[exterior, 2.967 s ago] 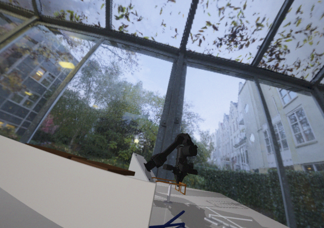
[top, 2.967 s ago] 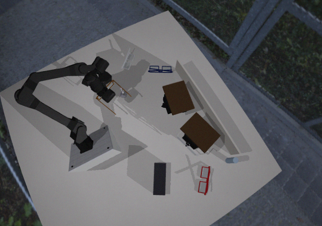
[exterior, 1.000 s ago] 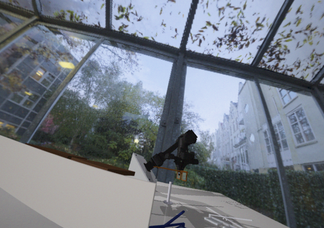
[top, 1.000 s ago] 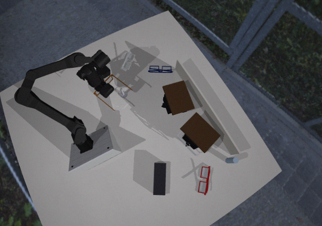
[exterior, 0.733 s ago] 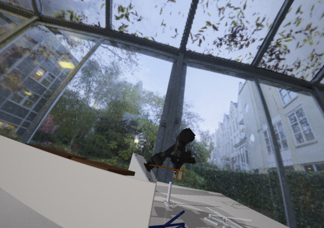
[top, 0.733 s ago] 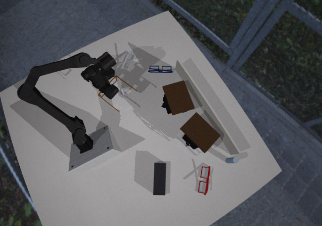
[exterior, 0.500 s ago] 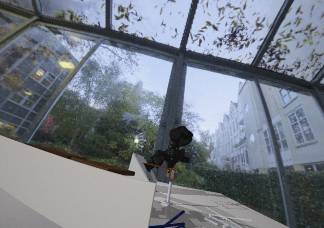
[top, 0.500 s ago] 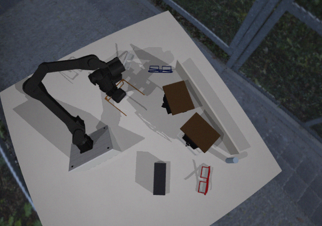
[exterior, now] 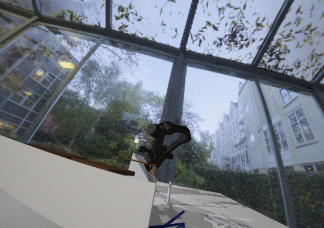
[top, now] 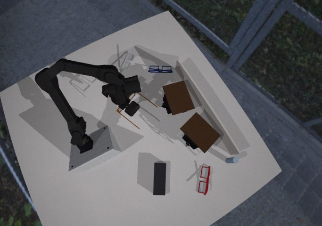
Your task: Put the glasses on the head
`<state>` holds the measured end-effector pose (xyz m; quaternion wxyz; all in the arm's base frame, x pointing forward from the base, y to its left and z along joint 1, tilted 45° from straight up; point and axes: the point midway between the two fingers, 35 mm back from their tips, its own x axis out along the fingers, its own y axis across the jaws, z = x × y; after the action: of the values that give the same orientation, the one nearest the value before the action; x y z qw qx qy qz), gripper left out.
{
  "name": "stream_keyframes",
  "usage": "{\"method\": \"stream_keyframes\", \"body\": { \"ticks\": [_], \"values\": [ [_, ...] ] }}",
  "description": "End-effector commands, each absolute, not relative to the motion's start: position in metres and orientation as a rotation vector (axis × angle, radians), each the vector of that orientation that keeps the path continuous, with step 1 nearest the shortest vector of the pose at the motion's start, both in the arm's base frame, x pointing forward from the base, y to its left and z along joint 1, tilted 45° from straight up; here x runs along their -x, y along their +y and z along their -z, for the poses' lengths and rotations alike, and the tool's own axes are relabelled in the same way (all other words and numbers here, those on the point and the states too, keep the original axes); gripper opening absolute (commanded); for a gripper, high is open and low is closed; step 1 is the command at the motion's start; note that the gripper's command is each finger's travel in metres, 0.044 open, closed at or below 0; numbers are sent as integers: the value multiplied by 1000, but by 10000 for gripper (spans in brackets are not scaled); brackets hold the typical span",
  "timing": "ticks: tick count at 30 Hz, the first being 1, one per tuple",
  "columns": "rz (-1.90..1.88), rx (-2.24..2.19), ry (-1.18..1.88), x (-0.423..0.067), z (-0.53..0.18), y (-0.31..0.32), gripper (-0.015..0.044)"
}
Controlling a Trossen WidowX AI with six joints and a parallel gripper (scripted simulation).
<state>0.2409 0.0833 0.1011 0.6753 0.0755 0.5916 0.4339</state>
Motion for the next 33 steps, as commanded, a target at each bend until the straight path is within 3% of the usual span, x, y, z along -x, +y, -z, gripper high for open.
{"method": "stream_keyframes", "body": {
  "ticks": [1, 8, 33],
  "values": [
    [-983, -178, 1338, -243, -82, 65, 0],
    [-999, -195, 1327, -244, -60, 42, 0],
    [-995, -192, 1328, -246, -46, 54, 0]
  ]
}}
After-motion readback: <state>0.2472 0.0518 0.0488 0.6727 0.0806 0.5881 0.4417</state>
